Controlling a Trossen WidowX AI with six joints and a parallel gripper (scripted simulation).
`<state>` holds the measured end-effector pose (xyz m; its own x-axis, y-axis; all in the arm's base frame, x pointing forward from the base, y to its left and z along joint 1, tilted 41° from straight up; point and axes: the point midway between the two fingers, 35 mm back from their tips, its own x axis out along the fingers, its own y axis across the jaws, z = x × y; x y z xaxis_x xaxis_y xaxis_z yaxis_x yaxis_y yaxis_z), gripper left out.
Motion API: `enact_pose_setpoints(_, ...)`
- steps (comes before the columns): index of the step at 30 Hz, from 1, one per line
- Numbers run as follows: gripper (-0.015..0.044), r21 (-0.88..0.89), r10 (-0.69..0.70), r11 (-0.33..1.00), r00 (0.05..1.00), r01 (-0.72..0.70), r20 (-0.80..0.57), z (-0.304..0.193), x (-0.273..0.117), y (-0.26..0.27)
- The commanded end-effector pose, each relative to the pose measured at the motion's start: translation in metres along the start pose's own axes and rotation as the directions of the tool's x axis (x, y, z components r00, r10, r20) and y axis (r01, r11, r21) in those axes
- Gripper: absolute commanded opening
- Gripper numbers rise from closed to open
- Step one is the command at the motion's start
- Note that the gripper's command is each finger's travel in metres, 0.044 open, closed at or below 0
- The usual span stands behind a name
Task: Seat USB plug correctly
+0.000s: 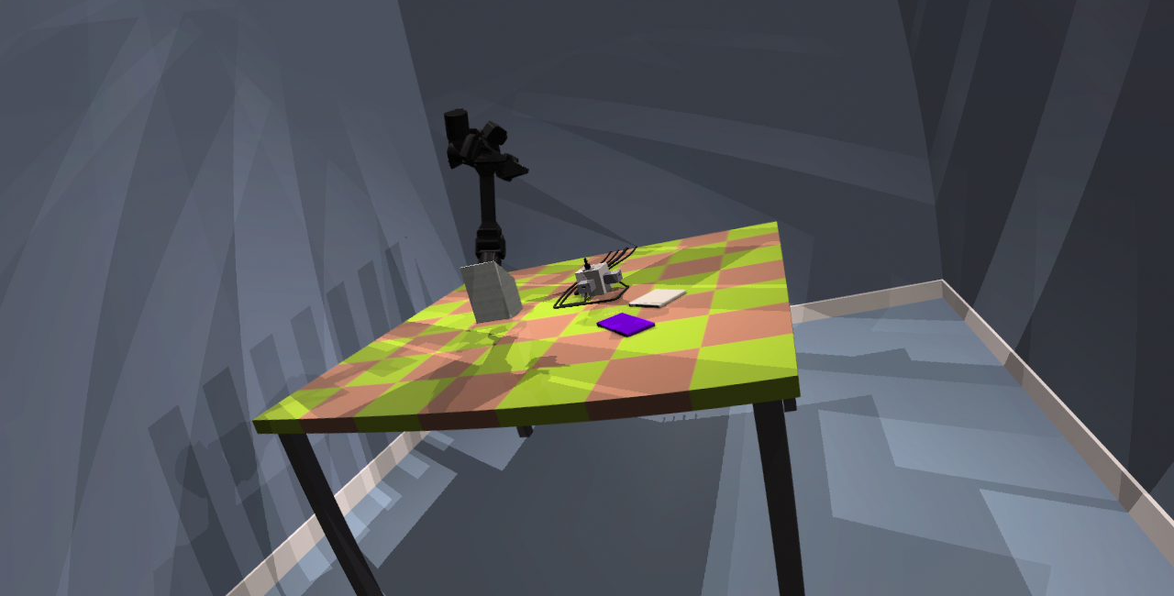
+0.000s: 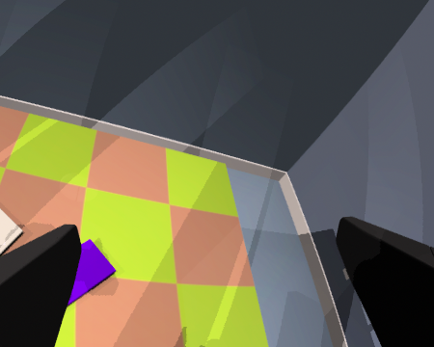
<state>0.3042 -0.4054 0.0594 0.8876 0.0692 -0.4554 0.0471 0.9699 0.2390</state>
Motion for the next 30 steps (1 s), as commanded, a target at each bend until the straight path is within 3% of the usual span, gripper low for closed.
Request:
enact_pose_setpoints(1, 0.044, 0.301, 0.112, 0.951, 0.988, -0.076, -0.105, -0.002, 0.037, 0.063)
enact_pose_setpoints(7, 0.044, 0.65, 0.24, 0.76, 0.935, -0.013, -0.262, -0.007, 0.068, 0.157)
enact_pose_setpoints(14, 0.044, 0.84, 0.374, 0.474, 0.803, 0.264, -0.463, -0.031, 0.075, 0.261)
enact_pose_setpoints(19, 0.044, 0.788, 0.437, 0.273, 0.659, 0.551, -0.612, -0.057, 0.059, 0.334)
enact_pose_setpoints(25, 0.044, 0.527, 0.456, 0.065, 0.445, 0.847, -0.771, -0.09, 0.021, 0.408)
enact_pose_setpoints(27, 0.044, 0.449, 0.45, 0.02, 0.393, 0.893, -0.802, -0.097, 0.01, 0.422)
enact_pose_setpoints(30, 0.044, 0.442, 0.449, 0.016, 0.388, 0.897, -0.805, -0.096, 0.011, 0.426)
